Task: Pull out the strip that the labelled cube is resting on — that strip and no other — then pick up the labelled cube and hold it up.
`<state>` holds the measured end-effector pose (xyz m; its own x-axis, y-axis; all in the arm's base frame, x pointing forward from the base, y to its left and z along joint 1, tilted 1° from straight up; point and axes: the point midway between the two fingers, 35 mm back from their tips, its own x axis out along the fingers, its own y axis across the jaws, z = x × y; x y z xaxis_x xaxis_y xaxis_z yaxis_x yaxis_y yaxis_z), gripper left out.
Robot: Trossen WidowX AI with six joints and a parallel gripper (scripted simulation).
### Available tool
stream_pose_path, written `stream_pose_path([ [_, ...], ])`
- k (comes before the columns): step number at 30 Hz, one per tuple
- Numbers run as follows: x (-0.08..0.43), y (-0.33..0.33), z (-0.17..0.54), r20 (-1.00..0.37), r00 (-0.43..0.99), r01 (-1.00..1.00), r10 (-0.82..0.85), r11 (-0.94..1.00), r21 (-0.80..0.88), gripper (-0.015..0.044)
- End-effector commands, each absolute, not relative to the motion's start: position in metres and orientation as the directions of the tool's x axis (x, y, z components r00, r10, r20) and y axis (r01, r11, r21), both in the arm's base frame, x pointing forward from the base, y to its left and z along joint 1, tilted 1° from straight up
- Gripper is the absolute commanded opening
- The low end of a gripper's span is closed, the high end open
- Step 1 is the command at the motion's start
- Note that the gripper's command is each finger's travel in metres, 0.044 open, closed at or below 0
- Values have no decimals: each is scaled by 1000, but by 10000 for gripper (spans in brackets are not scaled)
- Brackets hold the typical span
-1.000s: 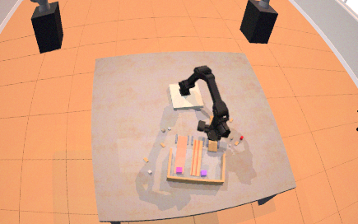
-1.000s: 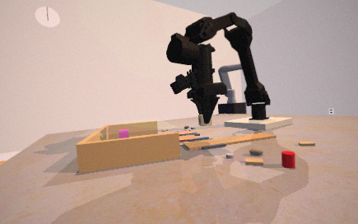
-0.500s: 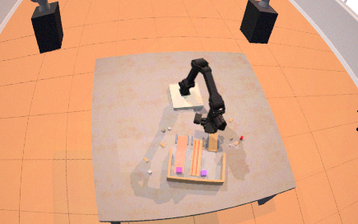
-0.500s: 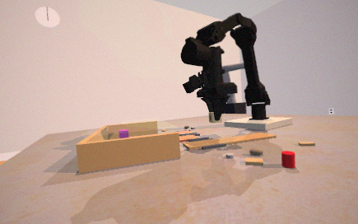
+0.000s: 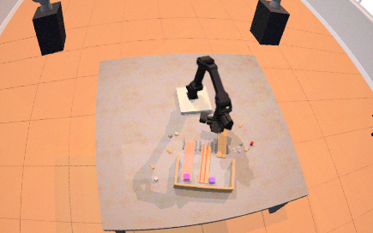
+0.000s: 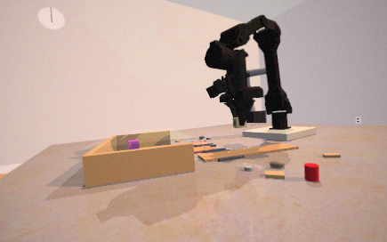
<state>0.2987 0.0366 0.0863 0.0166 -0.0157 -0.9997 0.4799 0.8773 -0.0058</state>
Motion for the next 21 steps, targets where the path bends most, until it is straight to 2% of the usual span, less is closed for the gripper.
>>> stream_pose_path([
  [1, 299, 37, 108, -999, 33, 480, -11, 877, 6, 0],
  [21, 299, 37, 112, -999, 33, 480, -11, 877, 6, 0],
])
